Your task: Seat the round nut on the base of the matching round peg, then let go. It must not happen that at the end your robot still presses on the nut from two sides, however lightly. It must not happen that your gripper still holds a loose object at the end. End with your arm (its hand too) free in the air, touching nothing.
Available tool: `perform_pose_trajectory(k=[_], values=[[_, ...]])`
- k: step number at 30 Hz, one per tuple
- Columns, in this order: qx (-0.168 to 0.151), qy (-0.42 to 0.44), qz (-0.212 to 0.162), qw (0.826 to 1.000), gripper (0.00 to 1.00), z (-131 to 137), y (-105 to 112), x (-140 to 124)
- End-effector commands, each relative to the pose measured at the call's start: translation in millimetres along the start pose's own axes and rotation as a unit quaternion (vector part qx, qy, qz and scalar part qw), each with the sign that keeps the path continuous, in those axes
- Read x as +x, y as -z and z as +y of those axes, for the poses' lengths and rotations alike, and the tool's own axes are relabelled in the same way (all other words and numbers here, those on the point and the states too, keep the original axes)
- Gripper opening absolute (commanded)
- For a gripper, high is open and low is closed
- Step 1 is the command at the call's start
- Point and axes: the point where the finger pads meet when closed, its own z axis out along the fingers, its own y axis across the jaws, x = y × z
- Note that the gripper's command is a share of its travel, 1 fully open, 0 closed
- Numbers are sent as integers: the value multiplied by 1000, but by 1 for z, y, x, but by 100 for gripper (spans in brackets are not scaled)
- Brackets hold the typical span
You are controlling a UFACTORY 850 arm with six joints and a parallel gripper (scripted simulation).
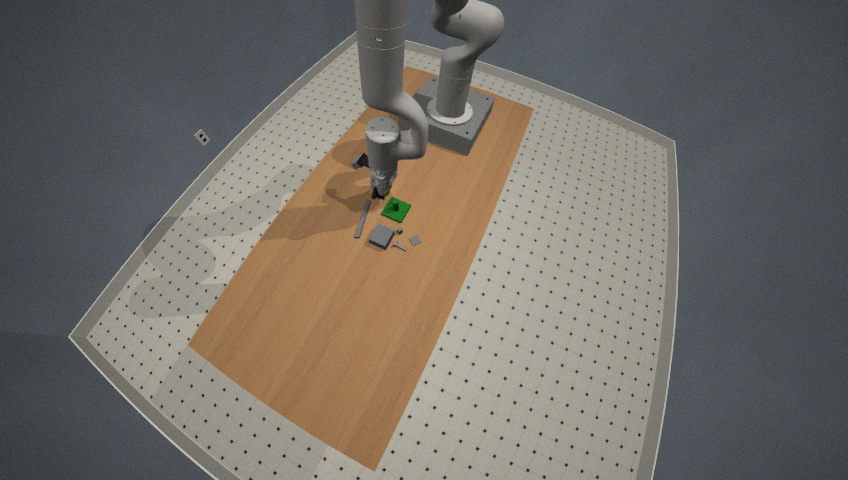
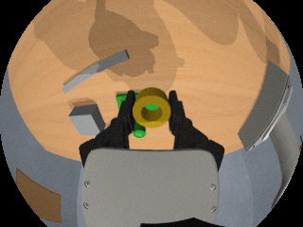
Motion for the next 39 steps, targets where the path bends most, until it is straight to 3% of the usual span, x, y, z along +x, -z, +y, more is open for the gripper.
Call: perform_pose_trajectory(k=[1,39], values=[[2,0,6,1000,0,-1,1,0],[15,-3,45,999,0,-7,3,4]])
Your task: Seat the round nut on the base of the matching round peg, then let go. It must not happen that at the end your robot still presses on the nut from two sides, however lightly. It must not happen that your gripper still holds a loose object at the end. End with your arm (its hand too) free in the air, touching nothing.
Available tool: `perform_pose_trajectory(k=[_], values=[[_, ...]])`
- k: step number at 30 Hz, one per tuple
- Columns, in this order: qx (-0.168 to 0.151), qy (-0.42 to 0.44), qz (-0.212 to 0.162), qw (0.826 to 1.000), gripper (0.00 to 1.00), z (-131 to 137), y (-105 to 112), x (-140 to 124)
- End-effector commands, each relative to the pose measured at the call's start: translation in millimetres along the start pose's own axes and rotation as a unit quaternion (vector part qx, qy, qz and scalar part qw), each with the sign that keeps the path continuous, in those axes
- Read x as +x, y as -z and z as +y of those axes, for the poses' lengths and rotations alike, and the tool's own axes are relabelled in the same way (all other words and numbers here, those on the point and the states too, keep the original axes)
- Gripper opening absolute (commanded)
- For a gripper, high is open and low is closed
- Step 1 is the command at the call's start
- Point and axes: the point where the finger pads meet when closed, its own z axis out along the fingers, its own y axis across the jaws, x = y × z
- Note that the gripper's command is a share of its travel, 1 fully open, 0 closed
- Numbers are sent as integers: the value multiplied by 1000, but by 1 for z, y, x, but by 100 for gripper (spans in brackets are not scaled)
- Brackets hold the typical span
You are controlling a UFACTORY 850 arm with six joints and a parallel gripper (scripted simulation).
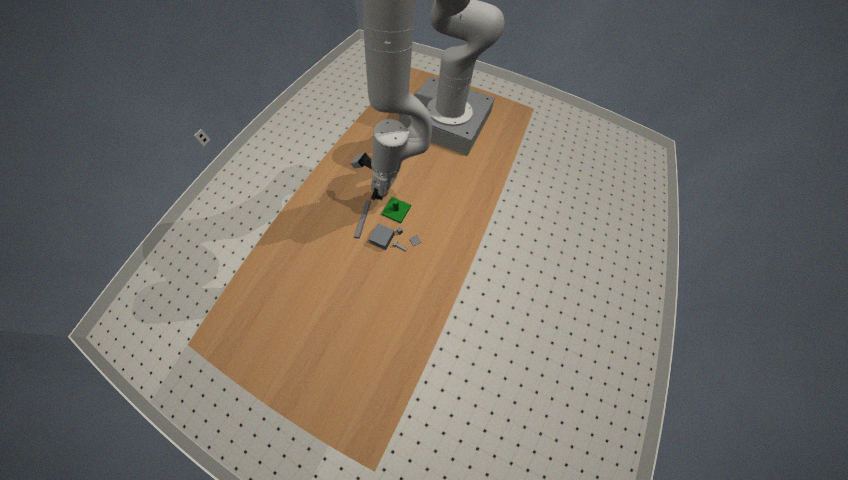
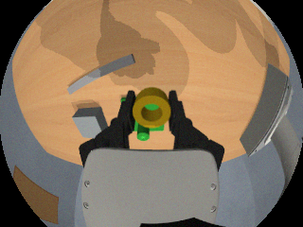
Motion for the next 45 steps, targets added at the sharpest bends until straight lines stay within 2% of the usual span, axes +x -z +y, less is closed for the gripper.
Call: perform_pose_trajectory(k=[1,45], values=[[3,-1,4,1000,0,-2,1,0],[17,-2,24,1000,0,-8,2,2]])
